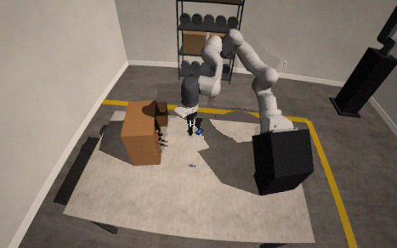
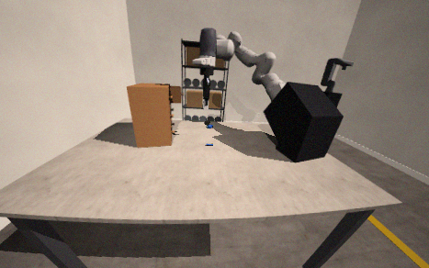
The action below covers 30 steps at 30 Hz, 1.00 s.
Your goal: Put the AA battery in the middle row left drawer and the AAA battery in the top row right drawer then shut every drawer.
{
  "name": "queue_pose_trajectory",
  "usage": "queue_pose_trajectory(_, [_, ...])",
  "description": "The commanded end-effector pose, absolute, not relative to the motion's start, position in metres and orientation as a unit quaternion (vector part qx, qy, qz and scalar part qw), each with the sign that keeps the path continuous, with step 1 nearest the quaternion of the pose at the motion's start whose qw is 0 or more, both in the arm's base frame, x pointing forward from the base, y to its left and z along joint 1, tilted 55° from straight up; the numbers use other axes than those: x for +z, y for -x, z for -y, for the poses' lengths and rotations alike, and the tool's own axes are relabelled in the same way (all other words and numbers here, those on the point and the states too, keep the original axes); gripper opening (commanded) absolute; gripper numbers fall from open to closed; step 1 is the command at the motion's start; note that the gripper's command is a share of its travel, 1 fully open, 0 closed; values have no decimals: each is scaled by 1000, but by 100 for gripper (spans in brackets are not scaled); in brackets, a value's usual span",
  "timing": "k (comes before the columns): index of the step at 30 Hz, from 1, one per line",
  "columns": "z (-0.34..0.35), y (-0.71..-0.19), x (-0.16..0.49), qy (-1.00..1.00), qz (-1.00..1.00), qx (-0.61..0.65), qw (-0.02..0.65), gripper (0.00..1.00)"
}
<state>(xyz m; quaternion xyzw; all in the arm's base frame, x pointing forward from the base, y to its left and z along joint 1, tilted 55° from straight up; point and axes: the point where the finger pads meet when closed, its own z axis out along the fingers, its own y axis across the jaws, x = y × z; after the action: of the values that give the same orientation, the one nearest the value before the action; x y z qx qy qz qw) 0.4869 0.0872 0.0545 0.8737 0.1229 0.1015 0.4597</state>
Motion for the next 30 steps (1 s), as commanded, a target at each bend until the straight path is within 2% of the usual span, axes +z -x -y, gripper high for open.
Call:
queue_pose_trajectory(1, [-88, -497, 23, -882, -74, 139, 444, 20])
queue_pose_trajectory(16, [-56, -496, -104, -887, -52, 147, 435, 20])
queue_pose_trajectory(21, [-55, -495, -108, -887, -51, 147, 435, 20])
queue_pose_trajectory(22, [-55, -495, -108, -887, -51, 147, 435, 15])
queue_pose_trajectory(30, [-55, -495, -108, -887, -51, 147, 435, 15])
